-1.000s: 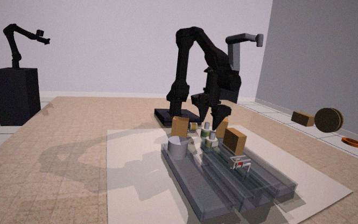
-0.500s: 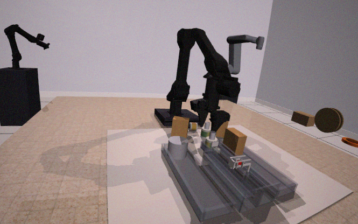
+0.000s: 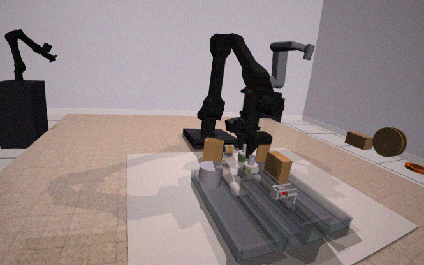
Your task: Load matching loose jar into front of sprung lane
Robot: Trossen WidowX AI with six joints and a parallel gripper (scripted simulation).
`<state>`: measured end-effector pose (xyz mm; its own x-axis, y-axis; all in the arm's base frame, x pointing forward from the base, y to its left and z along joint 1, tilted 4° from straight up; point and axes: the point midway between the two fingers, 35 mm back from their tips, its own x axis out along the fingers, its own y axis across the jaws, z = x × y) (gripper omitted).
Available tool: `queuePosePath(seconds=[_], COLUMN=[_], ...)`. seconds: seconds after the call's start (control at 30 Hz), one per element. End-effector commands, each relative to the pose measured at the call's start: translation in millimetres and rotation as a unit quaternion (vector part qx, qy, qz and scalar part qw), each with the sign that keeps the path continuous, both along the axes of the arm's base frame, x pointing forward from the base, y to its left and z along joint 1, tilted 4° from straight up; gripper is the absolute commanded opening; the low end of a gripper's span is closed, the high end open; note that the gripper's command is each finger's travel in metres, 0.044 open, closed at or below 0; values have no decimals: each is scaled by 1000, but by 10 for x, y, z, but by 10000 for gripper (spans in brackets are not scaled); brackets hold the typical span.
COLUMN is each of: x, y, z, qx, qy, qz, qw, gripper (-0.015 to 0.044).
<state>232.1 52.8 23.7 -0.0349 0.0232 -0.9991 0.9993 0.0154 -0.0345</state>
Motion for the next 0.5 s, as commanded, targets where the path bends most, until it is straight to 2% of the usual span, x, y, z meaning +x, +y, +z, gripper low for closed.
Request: queuePosePath(seconds=[0.0,0.07,0.1,0.47], x=[4,23,32,36], y=[4,3,2,-28], z=[22,123,179,818], qx=[1,1,1,1], qy=[3,2,2,2], qz=[-2,-2,-2,-2], qw=[1000,1000,1000,1000], gripper=[59,6,0,0])
